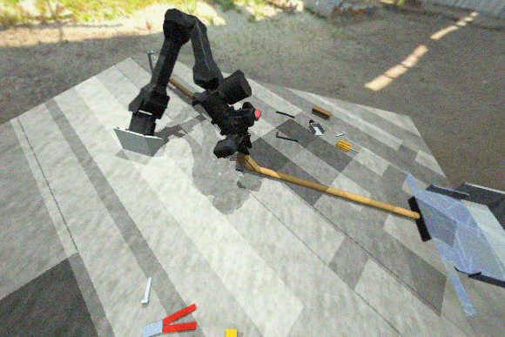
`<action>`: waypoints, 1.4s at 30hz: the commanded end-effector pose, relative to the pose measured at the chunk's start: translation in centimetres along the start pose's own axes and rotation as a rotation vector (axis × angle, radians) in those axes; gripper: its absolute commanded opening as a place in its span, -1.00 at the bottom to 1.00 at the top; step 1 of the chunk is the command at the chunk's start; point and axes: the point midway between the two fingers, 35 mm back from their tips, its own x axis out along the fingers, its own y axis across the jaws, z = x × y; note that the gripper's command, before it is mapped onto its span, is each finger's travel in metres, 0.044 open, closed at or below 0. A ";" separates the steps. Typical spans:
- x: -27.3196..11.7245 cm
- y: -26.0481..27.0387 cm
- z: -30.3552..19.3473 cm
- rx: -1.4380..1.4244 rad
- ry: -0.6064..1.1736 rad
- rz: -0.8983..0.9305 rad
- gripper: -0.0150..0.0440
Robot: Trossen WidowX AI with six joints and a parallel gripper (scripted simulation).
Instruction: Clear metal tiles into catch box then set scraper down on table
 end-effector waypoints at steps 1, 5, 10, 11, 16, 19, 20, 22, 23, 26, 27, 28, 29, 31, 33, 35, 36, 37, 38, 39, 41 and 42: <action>0.0 0.0 0.0 0.000 0.000 0.000 -0.49; 0.0 0.0 0.0 0.000 0.000 0.000 -0.49; -0.1 0.2 -0.3 -0.008 0.006 0.004 -0.49; -0.2 0.3 -0.3 -0.010 0.008 0.005 -0.49; -0.2 0.3 -0.4 -0.011 0.009 0.005 -0.49; -0.2 0.2 -0.4 -0.011 0.009 0.005 -0.49; -0.2 0.2 -0.4 -0.011 0.009 0.005 -0.49; -0.1 0.0 -0.4 -0.011 0.009 0.005 -0.49; -0.1 0.0 -0.4 -0.011 0.009 0.005 -0.49; -0.1 -0.2 -0.4 -0.011 0.009 0.005 -0.49; -0.1 -0.3 -0.4 -0.011 0.009 0.005 -0.49; -0.1 -0.3 -0.4 -0.011 0.009 0.005 -0.49; -0.1 -0.1 -0.5 -0.005 0.011 0.001 -0.40; -0.1 -0.1 -0.5 -0.005 0.011 0.001 -0.22; -0.1 -0.1 -0.5 -0.005 0.011 0.001 -0.05; -0.1 -0.1 -0.5 -0.005 0.011 0.001 0.13; -0.1 -0.1 -0.5 -0.005 0.011 0.001 0.22; -0.1 -0.1 -0.5 -0.005 0.011 0.001 0.31; -0.1 -0.1 -0.5 -0.005 0.011 0.001 0.40; -0.1 -0.1 -0.5 -0.005 0.011 0.001 0.49; -0.1 -0.1 -0.5 -0.005 0.011 0.001 0.67; -0.1 -0.1 -0.5 -0.005 0.011 0.001 0.75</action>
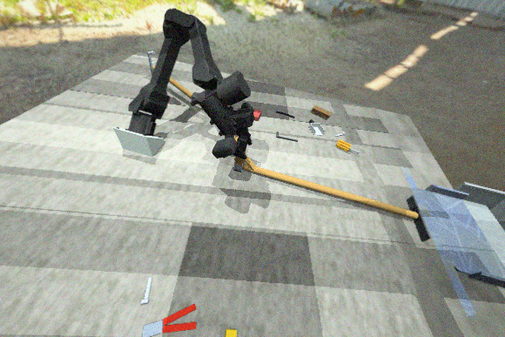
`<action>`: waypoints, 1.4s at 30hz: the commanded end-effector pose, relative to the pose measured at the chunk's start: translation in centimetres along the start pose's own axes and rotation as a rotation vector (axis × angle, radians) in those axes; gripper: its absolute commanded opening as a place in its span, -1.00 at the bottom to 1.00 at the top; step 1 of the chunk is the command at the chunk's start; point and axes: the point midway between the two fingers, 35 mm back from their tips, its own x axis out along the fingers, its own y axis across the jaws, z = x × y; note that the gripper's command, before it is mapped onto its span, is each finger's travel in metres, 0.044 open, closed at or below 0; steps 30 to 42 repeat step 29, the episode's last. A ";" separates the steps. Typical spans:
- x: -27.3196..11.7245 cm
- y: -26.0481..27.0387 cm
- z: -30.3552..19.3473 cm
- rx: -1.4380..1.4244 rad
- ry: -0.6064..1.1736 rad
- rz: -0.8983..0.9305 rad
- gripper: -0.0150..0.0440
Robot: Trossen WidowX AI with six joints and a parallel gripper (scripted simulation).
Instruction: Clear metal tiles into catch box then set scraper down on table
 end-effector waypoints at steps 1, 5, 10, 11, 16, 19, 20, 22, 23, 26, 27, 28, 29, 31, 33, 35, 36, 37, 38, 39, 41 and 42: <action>0.0 0.0 0.0 0.000 -0.001 -0.001 0.84; -0.5 -0.2 0.4 -0.001 0.003 -0.005 1.00; -1.7 -0.6 1.0 -0.003 0.008 -0.013 1.00; -1.9 -0.6 1.2 -0.003 0.009 -0.014 1.00; -3.1 -0.9 1.8 -0.004 0.014 -0.020 1.00; -3.9 -1.0 2.1 -0.004 0.016 -0.022 1.00; -4.1 -1.1 2.3 -0.004 0.017 -0.022 1.00; -4.7 -1.1 2.5 -0.005 0.018 -0.023 1.00; -4.9 -1.1 2.6 -0.005 0.019 -0.024 1.00; -5.7 -1.2 2.9 -0.005 0.020 -0.025 1.00; -6.0 -1.2 3.0 -0.004 0.021 -0.025 1.00; -6.3 -1.2 3.1 -0.004 0.021 -0.025 1.00; -6.6 -1.2 3.2 -0.004 0.021 -0.025 1.00; -6.6 -1.2 3.2 -0.004 0.021 -0.025 1.00; -6.6 -1.2 3.2 -0.004 0.021 -0.025 1.00; -6.6 -1.2 3.2 -0.004 0.021 -0.025 1.00; -6.6 -1.2 3.2 -0.004 0.021 -0.025 1.00; -6.6 -1.2 3.2 -0.004 0.021 -0.025 1.00; -6.6 -1.2 3.2 -0.004 0.021 -0.025 1.00; -6.6 -1.2 3.2 -0.004 0.021 -0.025 1.00; -6.6 -1.2 3.2 -0.004 0.021 -0.025 1.00; -6.6 -1.2 3.2 -0.004 0.021 -0.025 1.00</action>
